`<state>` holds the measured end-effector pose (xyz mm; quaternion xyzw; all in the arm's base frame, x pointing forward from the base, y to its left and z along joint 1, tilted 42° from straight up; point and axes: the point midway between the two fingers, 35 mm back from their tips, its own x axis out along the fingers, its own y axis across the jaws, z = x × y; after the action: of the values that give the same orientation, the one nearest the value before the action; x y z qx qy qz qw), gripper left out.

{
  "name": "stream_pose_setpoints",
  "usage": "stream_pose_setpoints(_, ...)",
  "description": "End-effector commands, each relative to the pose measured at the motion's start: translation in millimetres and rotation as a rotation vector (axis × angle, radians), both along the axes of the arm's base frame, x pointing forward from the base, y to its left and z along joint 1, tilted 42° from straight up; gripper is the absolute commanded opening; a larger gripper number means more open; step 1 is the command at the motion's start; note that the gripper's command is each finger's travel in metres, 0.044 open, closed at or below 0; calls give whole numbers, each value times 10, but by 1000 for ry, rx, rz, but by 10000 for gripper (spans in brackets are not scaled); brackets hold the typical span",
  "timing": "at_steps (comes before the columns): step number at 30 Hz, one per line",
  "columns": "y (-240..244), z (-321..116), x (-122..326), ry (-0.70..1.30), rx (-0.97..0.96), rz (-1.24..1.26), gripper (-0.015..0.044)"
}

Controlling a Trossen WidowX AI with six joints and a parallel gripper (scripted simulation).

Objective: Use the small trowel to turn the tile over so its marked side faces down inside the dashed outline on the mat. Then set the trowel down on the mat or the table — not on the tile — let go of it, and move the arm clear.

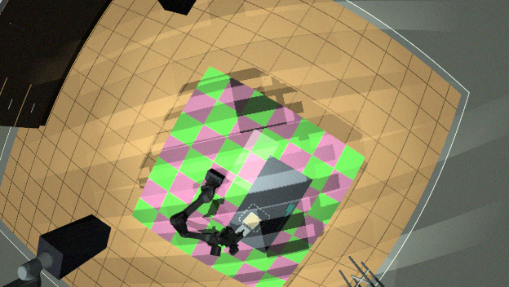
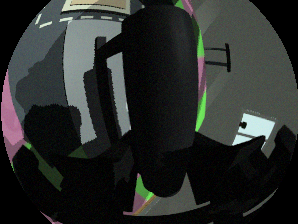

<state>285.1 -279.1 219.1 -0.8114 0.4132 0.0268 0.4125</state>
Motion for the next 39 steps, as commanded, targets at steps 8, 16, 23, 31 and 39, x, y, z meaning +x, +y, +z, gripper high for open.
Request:
stream_pose_setpoints(8, -38, -64, 16, -7, -7, 19, 0)
stream_pose_setpoints(16, 45, -147, 52, -7, -6, 19, 0)
stream_pose_setpoints(23, 114, -213, 78, -7, -6, 19, 0)
stream_pose_setpoints(31, 116, -8, 61, -10, -3, 16, 0)
stream_pose_setpoints(39, 135, 296, 17, -8, -6, 19, 0)
